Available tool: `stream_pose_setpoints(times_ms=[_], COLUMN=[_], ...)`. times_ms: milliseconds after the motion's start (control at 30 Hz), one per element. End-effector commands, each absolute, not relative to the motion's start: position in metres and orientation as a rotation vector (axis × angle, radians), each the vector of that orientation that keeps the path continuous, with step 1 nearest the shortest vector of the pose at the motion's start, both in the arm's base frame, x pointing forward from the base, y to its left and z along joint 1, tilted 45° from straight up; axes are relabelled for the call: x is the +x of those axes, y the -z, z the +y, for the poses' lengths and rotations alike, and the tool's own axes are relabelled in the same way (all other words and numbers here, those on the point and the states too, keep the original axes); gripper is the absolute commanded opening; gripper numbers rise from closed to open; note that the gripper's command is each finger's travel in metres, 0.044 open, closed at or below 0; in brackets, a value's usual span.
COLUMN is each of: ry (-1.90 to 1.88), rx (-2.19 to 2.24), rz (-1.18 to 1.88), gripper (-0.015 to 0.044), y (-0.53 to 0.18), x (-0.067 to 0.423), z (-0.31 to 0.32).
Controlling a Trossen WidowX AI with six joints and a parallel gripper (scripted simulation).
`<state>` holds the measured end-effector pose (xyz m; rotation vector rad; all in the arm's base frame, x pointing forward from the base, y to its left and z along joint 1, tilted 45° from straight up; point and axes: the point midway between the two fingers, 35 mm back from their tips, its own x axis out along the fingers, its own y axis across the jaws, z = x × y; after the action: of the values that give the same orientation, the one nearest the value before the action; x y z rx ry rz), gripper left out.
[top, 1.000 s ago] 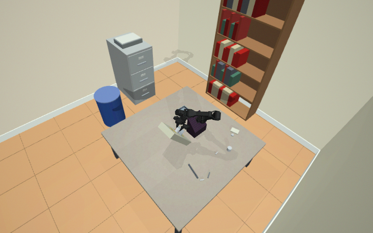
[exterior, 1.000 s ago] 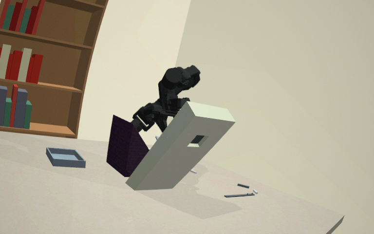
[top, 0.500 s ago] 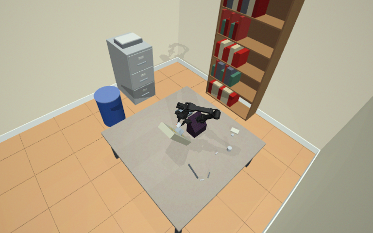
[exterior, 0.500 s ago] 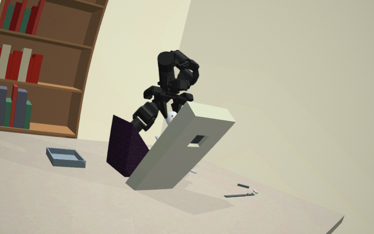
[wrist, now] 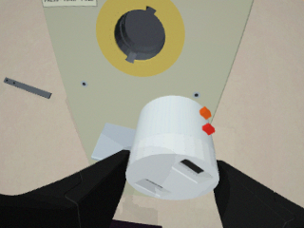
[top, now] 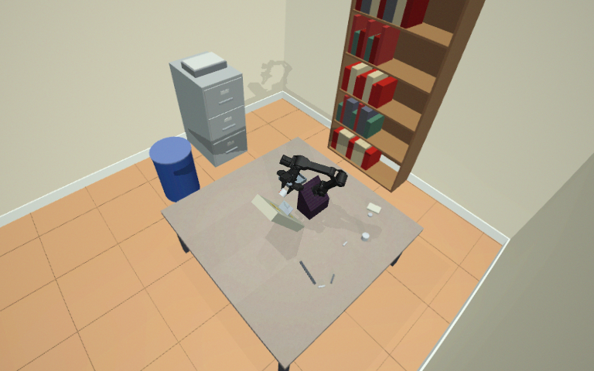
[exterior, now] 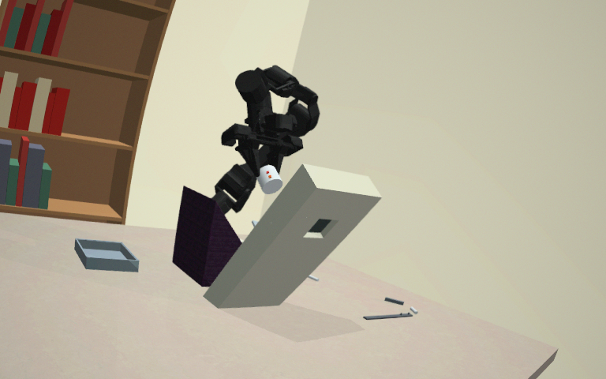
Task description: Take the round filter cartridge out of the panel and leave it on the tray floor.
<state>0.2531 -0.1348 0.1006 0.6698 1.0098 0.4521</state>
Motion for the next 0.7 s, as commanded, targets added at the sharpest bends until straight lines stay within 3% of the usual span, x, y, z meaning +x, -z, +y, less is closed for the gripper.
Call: stream_pose_setpoints(times_ms=[0, 367, 667], ry=[-0.447, -0.429, -0.089], rx=[0.664, 0.682, 0.868], rz=[1.005, 1.024, 1.204], gripper=[0.0000, 0.0000, 0.0000], y=[-0.088, -0.059, -0.004], x=[0.255, 0.254, 0.212], z=[-0.148, -0.167, -0.207])
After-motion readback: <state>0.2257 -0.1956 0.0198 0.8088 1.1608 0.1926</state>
